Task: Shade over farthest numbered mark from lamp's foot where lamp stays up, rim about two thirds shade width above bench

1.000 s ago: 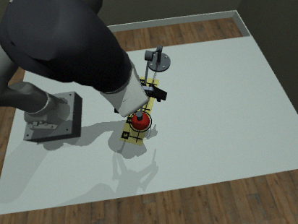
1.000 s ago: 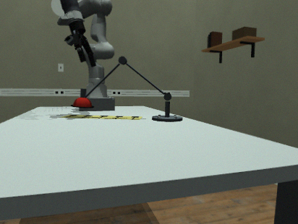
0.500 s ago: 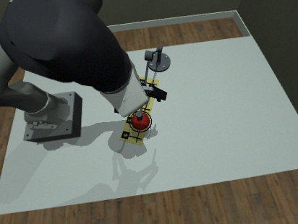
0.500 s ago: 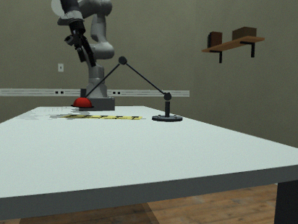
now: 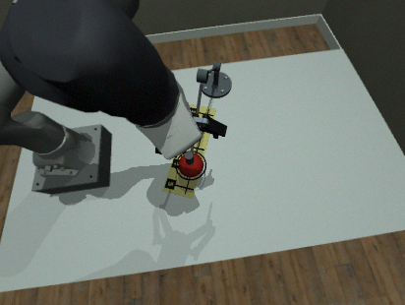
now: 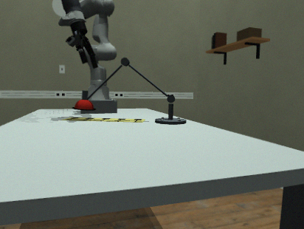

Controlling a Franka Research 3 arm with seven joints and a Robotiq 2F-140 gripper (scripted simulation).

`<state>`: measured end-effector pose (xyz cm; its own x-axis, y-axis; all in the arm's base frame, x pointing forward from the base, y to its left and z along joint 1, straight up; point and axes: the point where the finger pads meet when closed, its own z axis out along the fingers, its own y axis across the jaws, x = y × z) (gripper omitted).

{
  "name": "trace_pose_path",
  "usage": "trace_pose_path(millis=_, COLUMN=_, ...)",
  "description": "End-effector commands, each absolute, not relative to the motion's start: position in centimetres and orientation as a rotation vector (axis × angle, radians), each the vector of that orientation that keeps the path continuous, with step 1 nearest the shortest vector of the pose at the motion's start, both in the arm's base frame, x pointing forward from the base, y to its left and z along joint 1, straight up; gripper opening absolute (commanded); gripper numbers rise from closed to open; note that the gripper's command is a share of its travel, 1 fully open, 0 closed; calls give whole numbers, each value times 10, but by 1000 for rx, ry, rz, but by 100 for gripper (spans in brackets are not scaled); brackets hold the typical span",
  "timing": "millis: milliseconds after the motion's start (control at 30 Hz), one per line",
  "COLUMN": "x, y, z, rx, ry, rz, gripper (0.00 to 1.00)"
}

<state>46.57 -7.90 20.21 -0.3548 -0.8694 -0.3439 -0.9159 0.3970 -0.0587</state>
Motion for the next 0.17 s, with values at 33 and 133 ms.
trace_pose_path(millis=33, x=466, y=-79, z=202, rx=-1554, ry=2340, rz=205, gripper=100)
trace_pose_path(millis=133, x=466, y=-79, z=202, rx=-1554, ry=2340, rz=205, gripper=100)
